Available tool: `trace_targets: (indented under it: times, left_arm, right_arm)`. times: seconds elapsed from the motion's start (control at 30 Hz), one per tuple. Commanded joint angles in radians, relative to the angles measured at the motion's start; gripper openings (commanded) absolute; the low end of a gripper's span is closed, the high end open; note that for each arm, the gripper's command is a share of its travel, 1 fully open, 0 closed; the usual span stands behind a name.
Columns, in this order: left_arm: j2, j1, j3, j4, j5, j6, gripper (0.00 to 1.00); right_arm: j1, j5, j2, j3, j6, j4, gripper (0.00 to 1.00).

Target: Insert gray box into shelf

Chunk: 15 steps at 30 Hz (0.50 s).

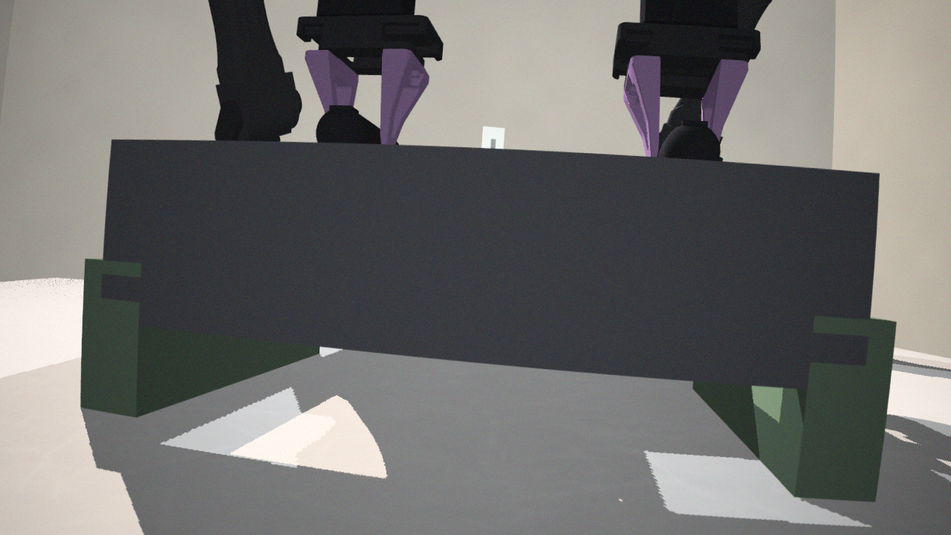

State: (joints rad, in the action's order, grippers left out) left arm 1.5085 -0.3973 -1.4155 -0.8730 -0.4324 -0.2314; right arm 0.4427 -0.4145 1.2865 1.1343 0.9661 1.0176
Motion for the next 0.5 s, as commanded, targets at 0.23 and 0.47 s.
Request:
trace_targets:
  times: [0.23, 0.47]
  left_arm:
    - [0.022, -0.001, -0.12, 0.006, -0.002, 0.019, 0.16]
    - [0.058, 0.012, -0.182, -0.036, 0.016, 0.026, 0.16]
  right_arm:
    - [-0.039, 0.047, 0.002, 0.09, -0.073, -0.019, 0.16]
    - [-0.069, 0.069, 0.006, 0.125, -0.104, 0.005, 0.16]
